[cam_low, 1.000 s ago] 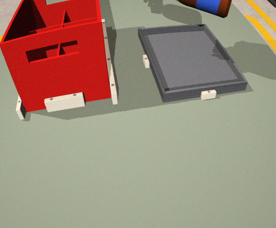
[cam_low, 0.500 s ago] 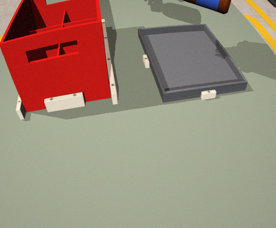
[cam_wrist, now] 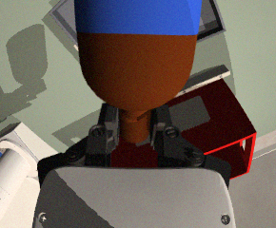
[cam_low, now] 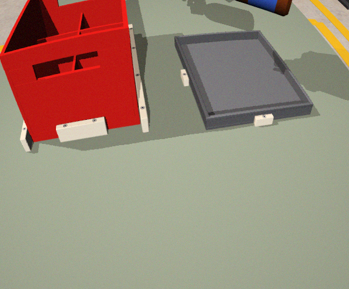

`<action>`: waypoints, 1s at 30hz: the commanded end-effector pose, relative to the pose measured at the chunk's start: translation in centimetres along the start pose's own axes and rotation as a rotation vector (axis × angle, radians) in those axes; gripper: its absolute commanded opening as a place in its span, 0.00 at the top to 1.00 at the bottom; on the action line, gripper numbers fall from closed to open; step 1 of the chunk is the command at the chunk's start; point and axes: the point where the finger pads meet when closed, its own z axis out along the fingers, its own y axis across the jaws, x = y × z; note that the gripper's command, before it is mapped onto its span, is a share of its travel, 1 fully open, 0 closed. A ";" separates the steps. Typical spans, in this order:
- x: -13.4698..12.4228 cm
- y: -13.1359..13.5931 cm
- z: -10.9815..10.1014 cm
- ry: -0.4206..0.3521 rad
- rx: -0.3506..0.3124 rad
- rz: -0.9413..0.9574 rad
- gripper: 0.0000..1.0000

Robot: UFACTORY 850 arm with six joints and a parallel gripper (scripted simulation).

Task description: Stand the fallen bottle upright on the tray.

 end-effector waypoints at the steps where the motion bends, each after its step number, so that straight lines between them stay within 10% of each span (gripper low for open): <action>1: 0.1 0.1 -0.1 0.001 -0.002 0.000 1.00; 30: 0.1 0.1 -0.1 0.001 -0.002 -0.131 1.00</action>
